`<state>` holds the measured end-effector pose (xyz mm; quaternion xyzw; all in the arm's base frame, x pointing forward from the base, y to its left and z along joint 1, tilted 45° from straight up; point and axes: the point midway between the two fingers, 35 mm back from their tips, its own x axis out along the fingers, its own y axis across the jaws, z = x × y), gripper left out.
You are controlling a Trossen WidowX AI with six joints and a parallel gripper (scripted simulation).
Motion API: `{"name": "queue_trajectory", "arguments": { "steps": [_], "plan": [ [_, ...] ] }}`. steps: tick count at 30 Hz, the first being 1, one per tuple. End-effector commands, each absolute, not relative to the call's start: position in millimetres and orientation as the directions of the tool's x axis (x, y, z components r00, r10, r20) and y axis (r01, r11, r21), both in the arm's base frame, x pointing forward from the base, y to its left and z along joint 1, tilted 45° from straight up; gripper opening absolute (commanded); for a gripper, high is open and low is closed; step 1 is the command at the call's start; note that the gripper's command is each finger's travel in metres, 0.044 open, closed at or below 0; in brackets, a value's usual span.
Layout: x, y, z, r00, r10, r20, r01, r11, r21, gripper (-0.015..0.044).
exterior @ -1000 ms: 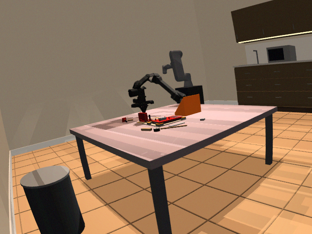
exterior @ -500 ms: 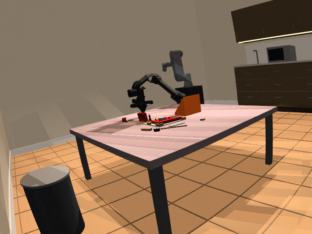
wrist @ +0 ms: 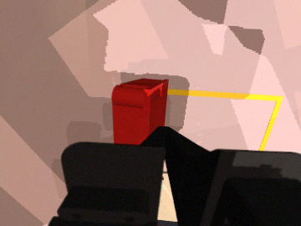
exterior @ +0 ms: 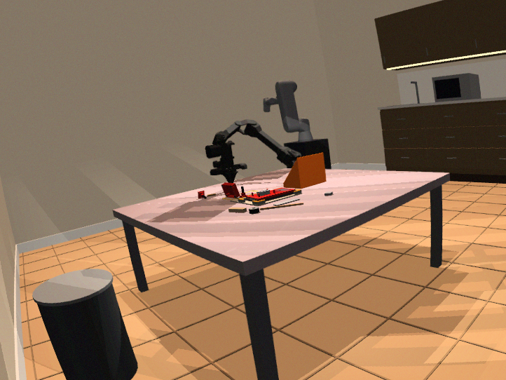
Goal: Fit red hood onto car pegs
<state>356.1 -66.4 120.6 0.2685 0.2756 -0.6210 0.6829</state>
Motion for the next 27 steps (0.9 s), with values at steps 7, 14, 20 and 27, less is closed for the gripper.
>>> {"name": "queue_trajectory", "arguments": {
  "steps": [7, 14, 20, 27],
  "plan": [
    [361, -66, 121, 0.077, -0.701, -0.709, 0.996, 0.089, 0.021, 0.0],
    [365, -66, 121, 0.077, -0.701, -0.709, 0.996, 0.089, 0.021, 0.0],
    [368, -66, 121, 0.077, -0.701, -0.709, 0.996, 0.089, 0.021, 0.0],
    [371, -64, 123, 0.078, -0.701, -0.709, 0.996, 0.089, 0.021, 0.0]
  ]
}}
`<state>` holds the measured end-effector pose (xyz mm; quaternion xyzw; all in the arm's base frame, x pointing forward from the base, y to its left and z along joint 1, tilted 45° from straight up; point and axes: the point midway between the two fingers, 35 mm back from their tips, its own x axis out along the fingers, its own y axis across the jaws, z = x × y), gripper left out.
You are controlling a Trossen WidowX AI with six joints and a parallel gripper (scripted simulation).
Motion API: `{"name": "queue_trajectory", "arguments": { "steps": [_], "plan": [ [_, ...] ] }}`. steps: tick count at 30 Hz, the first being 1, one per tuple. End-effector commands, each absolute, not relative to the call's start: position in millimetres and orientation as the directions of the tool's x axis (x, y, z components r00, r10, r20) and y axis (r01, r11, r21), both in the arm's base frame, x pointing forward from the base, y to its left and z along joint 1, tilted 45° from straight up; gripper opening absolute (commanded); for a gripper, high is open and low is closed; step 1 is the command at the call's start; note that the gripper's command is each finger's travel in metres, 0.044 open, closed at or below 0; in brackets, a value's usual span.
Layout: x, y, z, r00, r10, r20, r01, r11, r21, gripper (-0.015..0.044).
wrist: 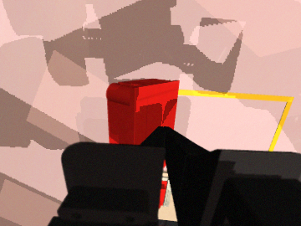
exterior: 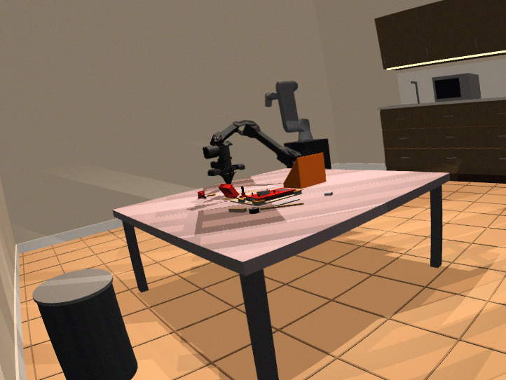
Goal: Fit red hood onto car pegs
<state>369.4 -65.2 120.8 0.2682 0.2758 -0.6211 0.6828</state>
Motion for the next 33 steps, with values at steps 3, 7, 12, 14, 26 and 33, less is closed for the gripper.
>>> {"name": "queue_trajectory", "arguments": {
  "steps": [3, 7, 12, 14, 26, 33],
  "plan": [
    [371, -51, 135, 0.077, -0.699, -0.711, 0.996, 0.089, 0.021, 0.0],
    [366, -19, 166, 0.076, -0.698, -0.712, 0.996, 0.089, 0.02, 0.0],
    [363, -9, 176, 0.076, -0.699, -0.711, 0.996, 0.089, 0.019, 0.0],
    [366, -10, 174, 0.092, -0.7, -0.708, 0.994, 0.104, 0.026, 0.0],
    [366, -10, 174, 0.092, -0.7, -0.708, 0.994, 0.104, 0.026, 0.0],
    [368, -11, 173, 0.092, -0.7, -0.708, 0.994, 0.104, 0.026, 0.0026]
  ]
}}
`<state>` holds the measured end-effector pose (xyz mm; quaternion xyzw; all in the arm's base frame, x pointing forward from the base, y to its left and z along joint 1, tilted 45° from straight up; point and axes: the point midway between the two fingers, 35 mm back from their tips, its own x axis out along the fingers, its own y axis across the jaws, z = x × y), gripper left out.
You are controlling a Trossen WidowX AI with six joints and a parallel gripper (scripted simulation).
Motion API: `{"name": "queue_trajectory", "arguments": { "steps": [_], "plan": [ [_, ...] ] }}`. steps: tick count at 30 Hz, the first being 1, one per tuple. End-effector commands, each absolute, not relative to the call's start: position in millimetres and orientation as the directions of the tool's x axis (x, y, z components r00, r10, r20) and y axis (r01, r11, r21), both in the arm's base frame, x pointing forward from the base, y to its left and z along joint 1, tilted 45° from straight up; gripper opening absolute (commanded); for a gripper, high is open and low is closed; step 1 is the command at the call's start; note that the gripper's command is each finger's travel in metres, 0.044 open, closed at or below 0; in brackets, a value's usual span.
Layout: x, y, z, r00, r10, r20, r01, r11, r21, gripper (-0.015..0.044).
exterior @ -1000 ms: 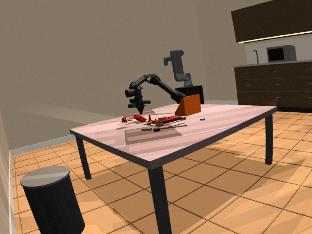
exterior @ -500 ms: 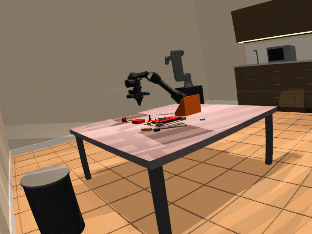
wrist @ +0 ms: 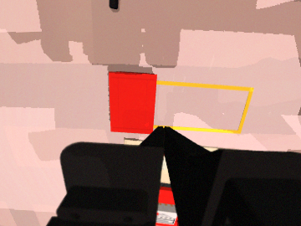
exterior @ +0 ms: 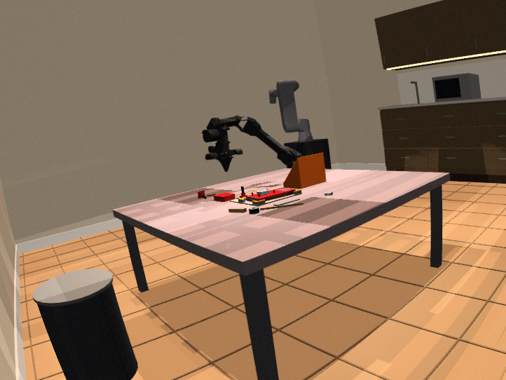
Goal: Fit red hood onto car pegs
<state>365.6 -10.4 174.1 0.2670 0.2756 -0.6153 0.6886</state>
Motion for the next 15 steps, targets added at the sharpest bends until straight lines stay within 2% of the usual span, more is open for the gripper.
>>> {"name": "queue_trajectory", "arguments": {
  "steps": [1, 5, 15],
  "plan": [
    [373, -14, 168, 0.09, -0.7, -0.709, 0.994, 0.102, 0.026, 0.0053],
    [408, -34, 135, 0.079, -0.7, -0.71, 0.996, 0.089, 0.023, 0.0157],
    [411, -38, 131, 0.079, -0.7, -0.71, 0.996, 0.089, 0.023, 0.042]
  ]
}}
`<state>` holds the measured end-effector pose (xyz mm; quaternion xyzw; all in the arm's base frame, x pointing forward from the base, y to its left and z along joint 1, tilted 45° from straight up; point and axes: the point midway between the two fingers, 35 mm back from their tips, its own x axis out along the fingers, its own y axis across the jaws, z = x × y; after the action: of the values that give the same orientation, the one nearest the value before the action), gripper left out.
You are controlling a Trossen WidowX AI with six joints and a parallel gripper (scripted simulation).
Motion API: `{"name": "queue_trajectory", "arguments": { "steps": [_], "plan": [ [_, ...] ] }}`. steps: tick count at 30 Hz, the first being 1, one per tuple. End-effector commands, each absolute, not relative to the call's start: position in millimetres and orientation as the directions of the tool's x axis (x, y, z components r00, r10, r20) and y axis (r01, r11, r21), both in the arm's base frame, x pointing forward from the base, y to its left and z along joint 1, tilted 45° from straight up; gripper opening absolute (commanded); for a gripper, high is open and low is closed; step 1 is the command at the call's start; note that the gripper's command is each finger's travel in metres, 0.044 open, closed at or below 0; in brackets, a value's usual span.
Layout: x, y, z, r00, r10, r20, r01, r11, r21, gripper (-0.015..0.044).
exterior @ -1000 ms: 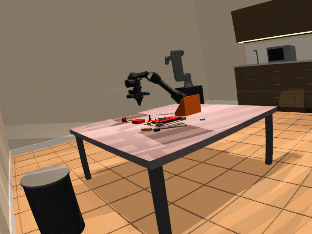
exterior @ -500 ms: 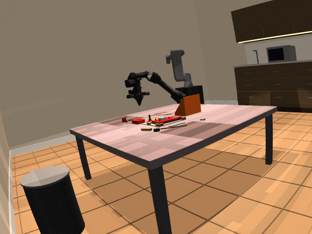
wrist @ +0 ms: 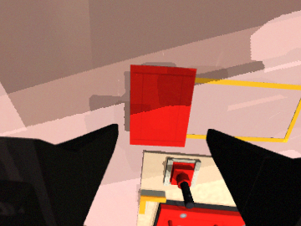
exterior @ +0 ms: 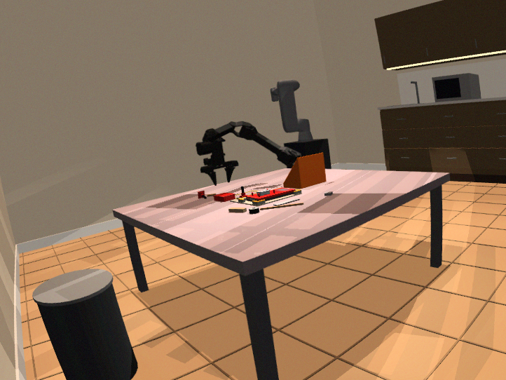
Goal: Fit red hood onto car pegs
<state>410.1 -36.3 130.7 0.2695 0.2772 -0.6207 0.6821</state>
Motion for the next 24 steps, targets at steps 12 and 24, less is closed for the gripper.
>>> {"name": "queue_trajectory", "arguments": {
  "steps": [12, 24],
  "plan": [
    [412, -47, 122, 0.079, -0.7, -0.71, 0.996, 0.089, 0.024, 0.044],
    [413, -55, 114, 0.079, -0.7, -0.71, 0.996, 0.089, 0.024, 0.044]
  ]
}}
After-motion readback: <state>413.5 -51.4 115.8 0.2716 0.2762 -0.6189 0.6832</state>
